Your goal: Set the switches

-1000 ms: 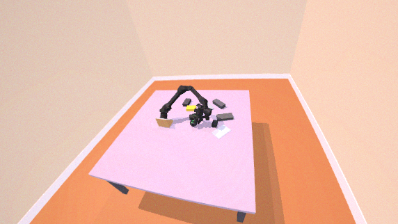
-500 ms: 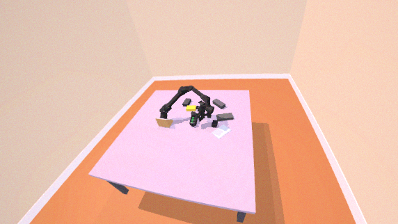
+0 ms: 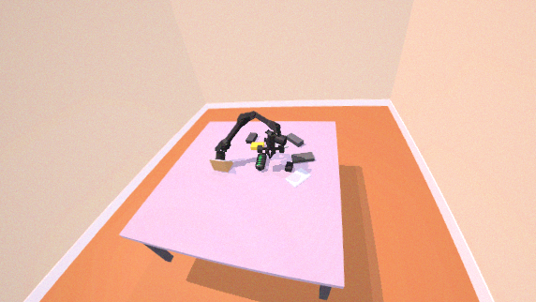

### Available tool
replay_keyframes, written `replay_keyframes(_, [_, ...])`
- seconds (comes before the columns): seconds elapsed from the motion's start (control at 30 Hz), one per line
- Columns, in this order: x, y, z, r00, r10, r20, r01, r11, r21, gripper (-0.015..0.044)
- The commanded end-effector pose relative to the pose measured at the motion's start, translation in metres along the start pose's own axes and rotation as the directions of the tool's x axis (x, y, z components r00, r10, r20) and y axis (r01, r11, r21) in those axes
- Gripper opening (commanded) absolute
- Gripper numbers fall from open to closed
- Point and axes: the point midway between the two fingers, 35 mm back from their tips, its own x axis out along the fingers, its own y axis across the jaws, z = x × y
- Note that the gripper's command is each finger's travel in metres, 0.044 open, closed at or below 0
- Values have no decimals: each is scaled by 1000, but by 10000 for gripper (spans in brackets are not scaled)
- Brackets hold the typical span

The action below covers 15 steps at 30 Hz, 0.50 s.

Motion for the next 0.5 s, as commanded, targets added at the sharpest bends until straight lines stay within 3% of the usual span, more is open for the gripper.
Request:
replay_keyframes(0.0, [-8, 14, 19, 996, -85, -15, 86, 995, 41, 0])
replay_keyframes(0.47, [9, 87, 74, 930, -365, -30, 365, 916, 169, 0])
